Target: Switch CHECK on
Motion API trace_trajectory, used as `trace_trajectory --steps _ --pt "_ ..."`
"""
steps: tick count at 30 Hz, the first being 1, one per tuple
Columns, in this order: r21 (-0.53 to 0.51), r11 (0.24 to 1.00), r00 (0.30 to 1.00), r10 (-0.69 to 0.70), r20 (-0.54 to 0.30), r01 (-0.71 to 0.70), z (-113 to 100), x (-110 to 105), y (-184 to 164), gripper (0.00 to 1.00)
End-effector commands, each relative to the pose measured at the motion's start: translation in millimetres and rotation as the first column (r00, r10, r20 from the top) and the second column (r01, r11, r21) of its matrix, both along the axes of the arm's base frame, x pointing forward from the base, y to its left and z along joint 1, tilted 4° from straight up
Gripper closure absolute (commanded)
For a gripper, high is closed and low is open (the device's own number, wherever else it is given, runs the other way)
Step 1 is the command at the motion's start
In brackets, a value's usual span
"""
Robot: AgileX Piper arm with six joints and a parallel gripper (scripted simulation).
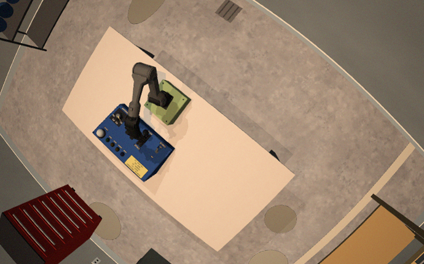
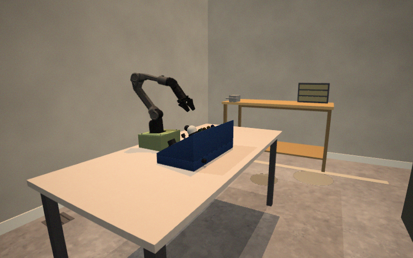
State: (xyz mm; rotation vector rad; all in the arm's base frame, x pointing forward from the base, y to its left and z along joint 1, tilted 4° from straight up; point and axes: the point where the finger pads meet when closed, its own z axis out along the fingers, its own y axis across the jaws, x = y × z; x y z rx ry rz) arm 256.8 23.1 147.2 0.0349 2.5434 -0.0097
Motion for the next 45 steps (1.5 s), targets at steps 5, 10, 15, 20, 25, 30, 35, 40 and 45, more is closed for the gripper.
trace_trajectory --steps 5,10,15,20,25,30,35,40,45 --pt "-0.013 0.999 0.996 0.033 0.083 -0.032 26.9 19.7 -30.7 0.00" --pt "-0.034 0.998 0.998 0.049 0.040 -0.048 9.4 8.1 -51.9 0.00" --pt "-0.051 0.996 0.997 0.073 0.007 -0.072 -13.4 -11.2 -80.8 0.00" --pt "-0.071 0.994 0.996 0.085 0.018 -0.084 -28.8 -27.7 -103.9 0.00" --pt "-0.090 0.993 0.996 0.085 0.037 -0.082 -35.0 -36.0 -116.1 0.00" --pt "-0.135 0.989 0.994 0.076 0.075 -0.066 -41.6 -47.9 -134.4 0.00" --pt "-0.185 0.982 0.992 0.061 0.107 -0.041 -45.1 -57.6 -149.5 0.00" --pt "-0.226 0.974 0.991 0.047 0.127 -0.017 -46.8 -64.9 -160.4 0.00" --pt "-0.243 0.970 0.990 0.041 0.134 -0.007 -47.3 -67.9 -164.7 0.00"
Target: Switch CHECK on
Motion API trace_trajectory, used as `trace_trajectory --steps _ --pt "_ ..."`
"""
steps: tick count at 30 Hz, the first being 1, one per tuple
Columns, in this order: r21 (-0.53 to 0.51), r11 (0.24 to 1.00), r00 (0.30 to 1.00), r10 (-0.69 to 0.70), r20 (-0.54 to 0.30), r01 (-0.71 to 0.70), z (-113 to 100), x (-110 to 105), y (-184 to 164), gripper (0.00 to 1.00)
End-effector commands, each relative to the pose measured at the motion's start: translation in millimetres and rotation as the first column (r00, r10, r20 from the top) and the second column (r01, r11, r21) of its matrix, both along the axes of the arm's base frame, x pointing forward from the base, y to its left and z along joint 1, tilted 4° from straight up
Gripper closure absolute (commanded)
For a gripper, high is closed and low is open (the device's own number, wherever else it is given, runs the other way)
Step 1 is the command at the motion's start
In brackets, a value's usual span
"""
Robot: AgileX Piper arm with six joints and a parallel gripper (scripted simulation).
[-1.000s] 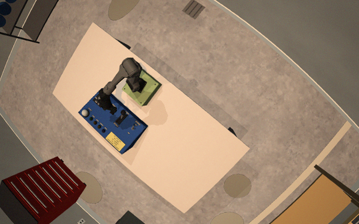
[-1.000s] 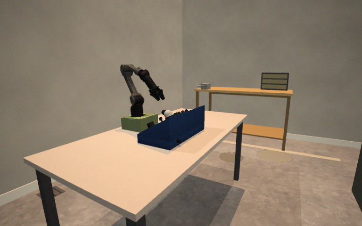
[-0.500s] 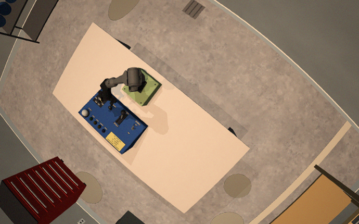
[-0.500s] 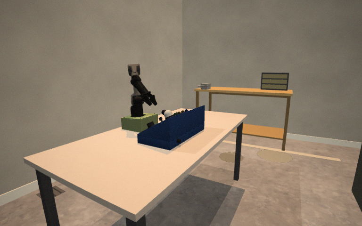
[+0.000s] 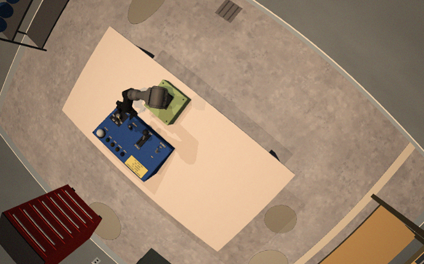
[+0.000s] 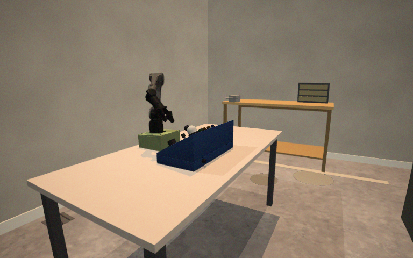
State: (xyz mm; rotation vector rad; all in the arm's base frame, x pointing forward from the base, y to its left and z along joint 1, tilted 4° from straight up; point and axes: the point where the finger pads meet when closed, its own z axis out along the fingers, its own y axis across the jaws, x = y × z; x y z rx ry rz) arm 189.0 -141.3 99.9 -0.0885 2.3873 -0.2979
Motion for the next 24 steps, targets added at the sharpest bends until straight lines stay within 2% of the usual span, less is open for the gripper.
trace_trajectory --steps 1,24 --pt "-0.005 1.000 1.000 -0.003 0.003 0.003 -0.1 -0.9 -1.3 0.00" --pt "-0.020 1.000 1.000 -0.010 0.009 0.011 -0.5 -3.4 -4.9 0.00"
